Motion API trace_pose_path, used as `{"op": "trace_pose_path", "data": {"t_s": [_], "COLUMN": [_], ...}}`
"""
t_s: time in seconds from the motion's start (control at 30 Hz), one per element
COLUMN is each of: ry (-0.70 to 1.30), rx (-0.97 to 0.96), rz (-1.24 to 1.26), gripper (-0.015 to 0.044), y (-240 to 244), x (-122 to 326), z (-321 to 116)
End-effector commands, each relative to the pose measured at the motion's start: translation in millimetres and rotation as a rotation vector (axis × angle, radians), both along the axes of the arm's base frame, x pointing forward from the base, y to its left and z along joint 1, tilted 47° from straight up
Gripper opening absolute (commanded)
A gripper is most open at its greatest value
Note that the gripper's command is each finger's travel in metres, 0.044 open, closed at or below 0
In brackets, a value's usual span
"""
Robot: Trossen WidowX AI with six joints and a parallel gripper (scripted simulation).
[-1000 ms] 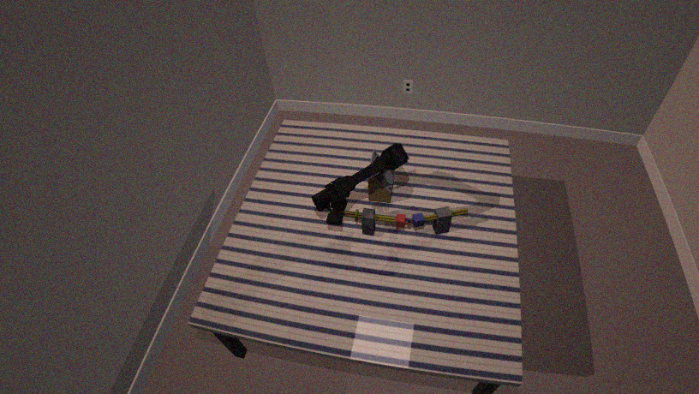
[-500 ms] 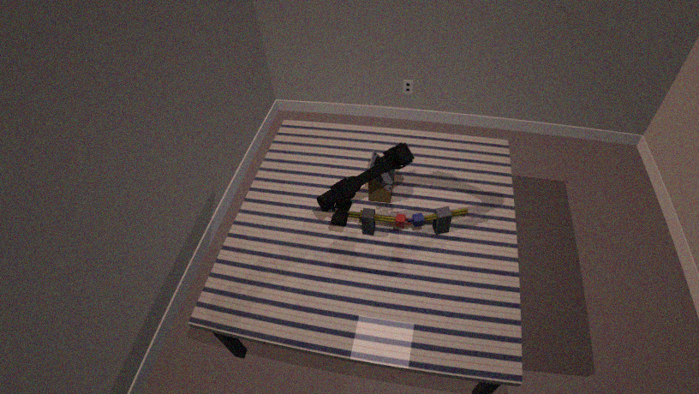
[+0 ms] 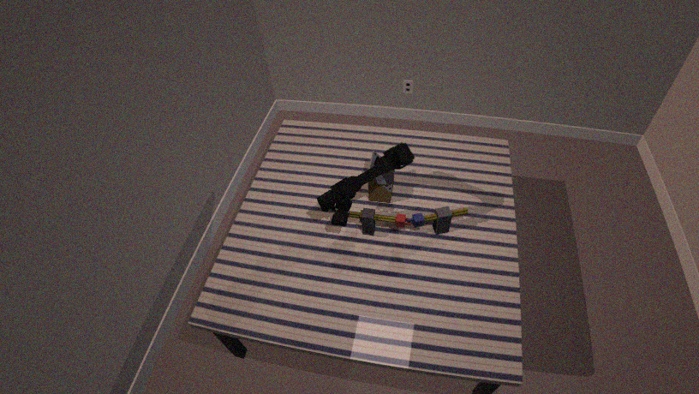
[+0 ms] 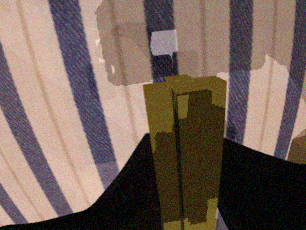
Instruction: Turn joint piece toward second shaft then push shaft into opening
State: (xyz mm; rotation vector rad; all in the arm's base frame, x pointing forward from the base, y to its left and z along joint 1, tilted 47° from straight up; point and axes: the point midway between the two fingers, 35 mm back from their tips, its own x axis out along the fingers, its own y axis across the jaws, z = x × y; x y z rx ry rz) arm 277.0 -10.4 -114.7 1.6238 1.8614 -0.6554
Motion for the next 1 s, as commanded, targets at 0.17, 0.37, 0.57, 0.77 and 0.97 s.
{"op": "trace_pose_path", "data": {"t_s": [0.17, 0.37, 0.57, 0.77, 0.97], "ry": [0.0, 0.0, 0.0, 0.0, 0.0], "rx": [0.0, 0.0, 0.0, 0.0, 0.0], "rz": [0.001, 0.001, 0.001, 0.001, 0.001], "gripper": [0.0093, 0.0251, 0.0408, 0.044, 0.044], "y": [0.0, 0.0, 0.0, 0.0, 0.0], "x": [0.0, 0.0, 0.0, 0.0, 0.0], "z": [0.0, 0.0, 0.0, 0.0, 0.0]}}
